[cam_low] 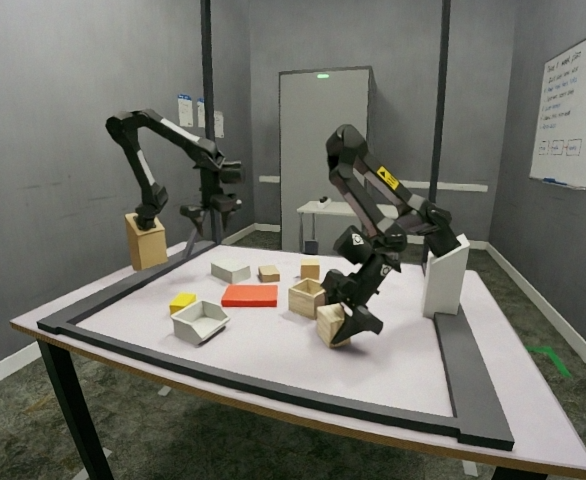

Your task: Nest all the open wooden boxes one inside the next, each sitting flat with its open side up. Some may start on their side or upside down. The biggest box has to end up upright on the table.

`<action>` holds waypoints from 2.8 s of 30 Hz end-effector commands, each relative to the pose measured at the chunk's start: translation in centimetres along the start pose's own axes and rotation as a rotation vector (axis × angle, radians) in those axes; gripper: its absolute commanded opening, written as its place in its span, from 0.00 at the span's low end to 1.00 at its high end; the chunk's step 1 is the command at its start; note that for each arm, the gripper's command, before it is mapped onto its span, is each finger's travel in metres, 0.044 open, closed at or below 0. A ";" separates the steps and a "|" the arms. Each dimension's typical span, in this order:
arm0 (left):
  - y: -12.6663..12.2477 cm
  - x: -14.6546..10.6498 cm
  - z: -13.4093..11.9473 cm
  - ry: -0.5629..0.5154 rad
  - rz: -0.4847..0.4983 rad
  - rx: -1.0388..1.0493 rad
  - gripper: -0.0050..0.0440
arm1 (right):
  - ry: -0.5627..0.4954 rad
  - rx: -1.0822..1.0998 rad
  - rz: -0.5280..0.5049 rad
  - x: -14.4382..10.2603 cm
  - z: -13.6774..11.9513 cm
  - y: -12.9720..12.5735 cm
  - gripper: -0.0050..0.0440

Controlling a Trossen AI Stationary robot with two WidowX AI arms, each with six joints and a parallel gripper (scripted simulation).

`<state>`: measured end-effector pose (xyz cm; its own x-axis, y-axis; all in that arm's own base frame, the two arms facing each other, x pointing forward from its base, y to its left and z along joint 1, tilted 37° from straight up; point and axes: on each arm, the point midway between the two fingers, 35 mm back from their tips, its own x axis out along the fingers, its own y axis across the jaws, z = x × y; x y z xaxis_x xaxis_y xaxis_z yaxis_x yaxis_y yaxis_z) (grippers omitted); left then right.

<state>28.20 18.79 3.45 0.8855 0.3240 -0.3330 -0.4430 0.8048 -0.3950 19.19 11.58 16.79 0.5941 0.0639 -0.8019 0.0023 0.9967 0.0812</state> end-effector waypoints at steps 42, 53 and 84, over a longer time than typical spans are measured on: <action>2.4 -1.2 -2.0 -0.005 -0.005 0.015 0.00 | -0.012 0.004 0.011 -0.4 0.3 0.1 0.92; 2.3 -1.6 -0.9 0.085 -0.006 0.022 0.00 | -0.012 0.004 0.011 -0.4 0.3 0.1 0.92; 2.4 -1.2 0.1 0.372 -0.001 0.015 0.00 | -0.012 0.004 0.011 -0.4 0.3 0.1 0.92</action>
<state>26.01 20.19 2.74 0.7844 0.1353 -0.6053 -0.4382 0.8116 -0.3865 19.19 11.58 16.79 0.5941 0.0639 -0.8019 0.0023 0.9967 0.0812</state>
